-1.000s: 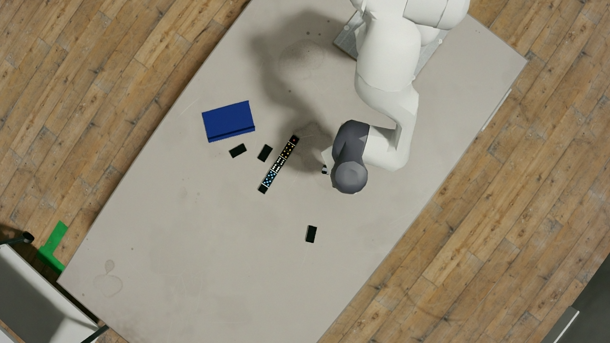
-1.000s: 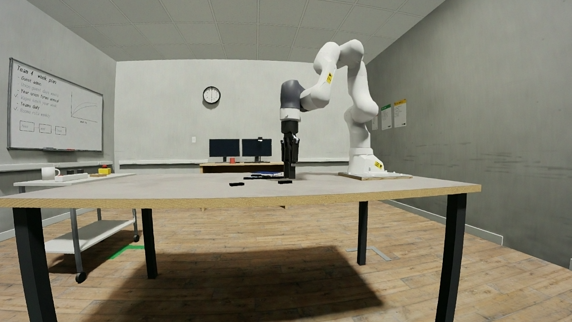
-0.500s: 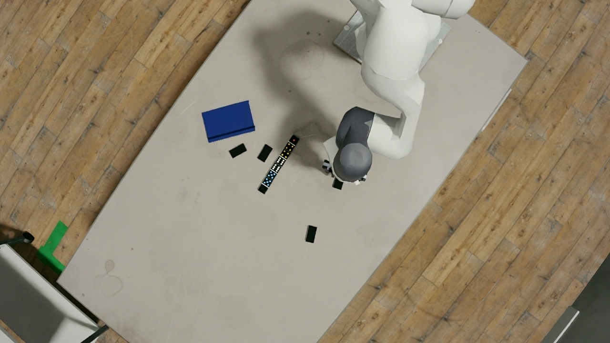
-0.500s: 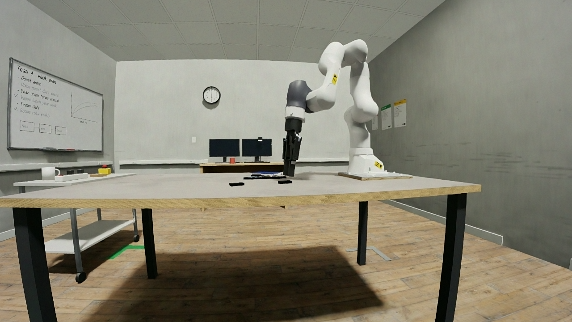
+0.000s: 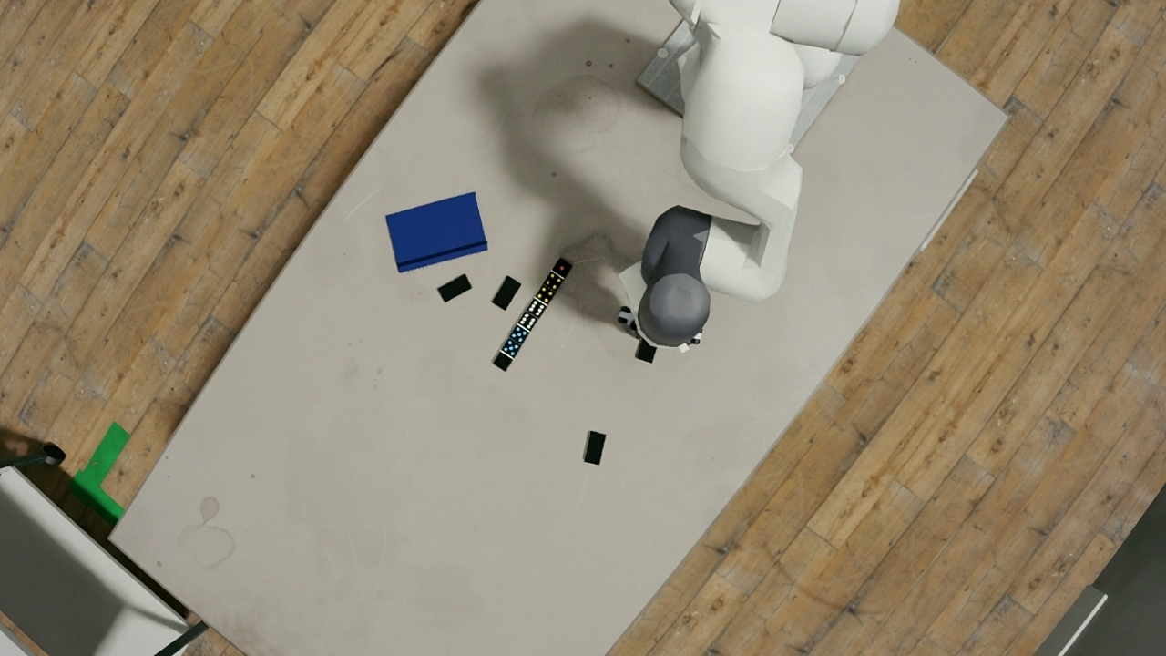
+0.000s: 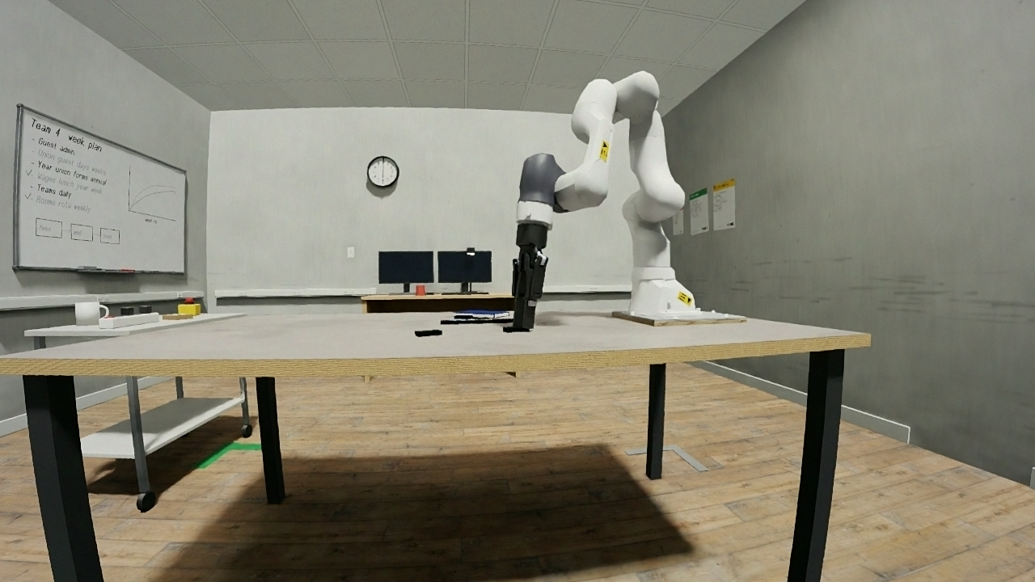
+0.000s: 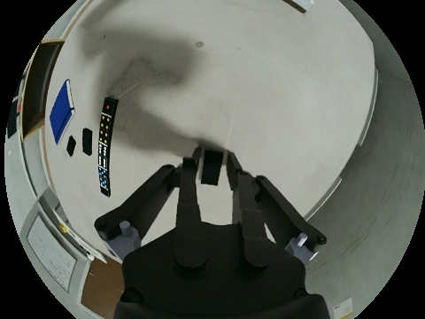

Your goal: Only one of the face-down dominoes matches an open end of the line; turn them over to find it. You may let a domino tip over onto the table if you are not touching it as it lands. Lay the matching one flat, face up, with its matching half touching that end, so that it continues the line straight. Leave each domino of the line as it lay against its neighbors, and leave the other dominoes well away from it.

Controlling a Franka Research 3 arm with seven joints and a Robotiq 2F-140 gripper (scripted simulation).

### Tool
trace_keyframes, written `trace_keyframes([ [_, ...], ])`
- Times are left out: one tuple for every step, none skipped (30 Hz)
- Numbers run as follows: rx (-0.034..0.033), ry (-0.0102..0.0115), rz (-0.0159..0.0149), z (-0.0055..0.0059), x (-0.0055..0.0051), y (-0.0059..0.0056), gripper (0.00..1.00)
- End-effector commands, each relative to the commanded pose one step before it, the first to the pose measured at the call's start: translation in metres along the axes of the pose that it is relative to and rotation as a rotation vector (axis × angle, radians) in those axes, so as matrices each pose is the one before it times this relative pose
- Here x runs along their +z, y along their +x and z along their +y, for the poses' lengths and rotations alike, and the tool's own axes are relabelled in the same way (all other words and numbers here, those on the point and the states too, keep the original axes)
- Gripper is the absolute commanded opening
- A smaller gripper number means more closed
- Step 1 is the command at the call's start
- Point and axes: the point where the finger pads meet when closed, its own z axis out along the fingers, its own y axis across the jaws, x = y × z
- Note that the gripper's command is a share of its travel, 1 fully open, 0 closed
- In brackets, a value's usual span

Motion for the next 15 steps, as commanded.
trace_keyframes([
  [0.0104, 0.0028, -0.01319, -0.00072, 0.00235, -0.00336, 0.34],
  [0.0, 0.0, 0.0, 0.00007, 0.00082, 0.00013, 0.34],
  [0.0, -0.00001, 0.0, 0.00006, 0.00064, 0.00011, 0.34],
  [0.0, -0.00001, 0.0, 0.00004, 0.00046, 0.00008, 0.34],
  [0.0, -0.00001, 0.0, 0.00003, 0.0003, 0.00005, 0.34],
  [0.0, 0.0, 0.0, 0.00002, 0.00017, 0.00003, 0.34],
  [0.0, 0.0, 0.0, 0.00001, 0.00007, 0.00001, 0.34],
  [0.0, 0.0, 0.0, 0.0, 0.00001, 0.0, 0.34],
  [0.0, 0.0, 0.0, 0.0, 0.0, 0.0, 0.34],
  [0.0, 0.0, 0.0, 0.0, 0.0, 0.0, 0.34],
  [0.0, 0.0, 0.0, 0.0, 0.0, 0.0, 0.34],
  [0.0, 0.0, 0.0, 0.0, 0.0, 0.0, 0.34],
  [0.0, 0.0, 0.0, 0.0, 0.0, 0.0, 0.34],
  [0.0, 0.0, 0.0, 0.0, 0.0, 0.0, 0.34],
  [0.0, 0.0, 0.0, 0.0, 0.0, 0.0, 0.34],
])
